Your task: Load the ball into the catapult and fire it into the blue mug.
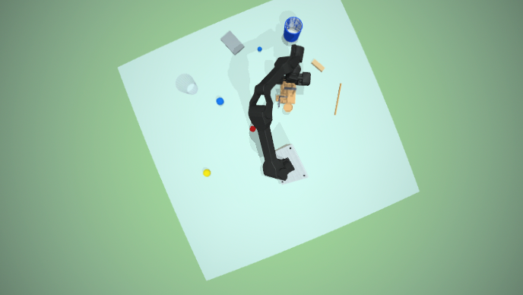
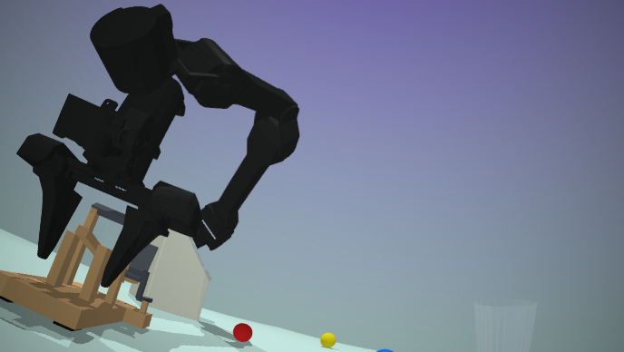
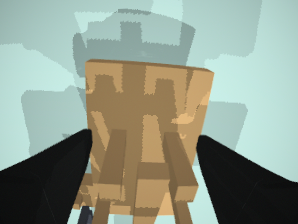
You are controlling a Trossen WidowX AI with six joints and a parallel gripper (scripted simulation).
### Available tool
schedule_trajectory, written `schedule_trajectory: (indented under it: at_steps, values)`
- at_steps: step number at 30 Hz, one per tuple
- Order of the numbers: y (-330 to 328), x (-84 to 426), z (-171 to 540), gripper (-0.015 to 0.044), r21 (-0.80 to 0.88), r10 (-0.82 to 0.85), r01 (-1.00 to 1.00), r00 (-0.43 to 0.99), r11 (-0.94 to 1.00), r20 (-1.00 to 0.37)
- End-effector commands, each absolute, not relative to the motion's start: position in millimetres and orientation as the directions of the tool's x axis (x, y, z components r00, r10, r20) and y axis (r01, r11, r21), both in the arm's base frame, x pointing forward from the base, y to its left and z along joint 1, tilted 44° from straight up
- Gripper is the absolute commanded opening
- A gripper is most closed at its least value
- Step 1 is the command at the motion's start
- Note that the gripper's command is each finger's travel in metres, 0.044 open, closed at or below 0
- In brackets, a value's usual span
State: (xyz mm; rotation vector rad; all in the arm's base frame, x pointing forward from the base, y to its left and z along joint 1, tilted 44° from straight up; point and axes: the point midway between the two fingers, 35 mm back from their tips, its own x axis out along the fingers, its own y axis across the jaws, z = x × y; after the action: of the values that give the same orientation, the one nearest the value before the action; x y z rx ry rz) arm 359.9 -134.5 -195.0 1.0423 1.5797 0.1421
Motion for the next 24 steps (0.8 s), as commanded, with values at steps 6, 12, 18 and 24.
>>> schedule_trajectory:
  at_steps: [6, 12, 18, 24]
  values:
    - [-195.5, 350.9, -129.2, 0.0440, 0.599, 0.672, 0.534, 0.076, 0.597, -0.737]
    - [-196.2, 350.4, -133.2, 0.0440, 0.600, 0.671, 0.543, 0.086, 0.588, -0.736]
    - [-223.0, 347.2, -103.5, 0.0440, 0.599, 0.660, 0.538, 0.101, 0.593, -0.745]
    - [-214.8, 347.0, -101.0, 0.0387, 0.601, 0.669, 0.538, 0.089, 0.591, -0.738]
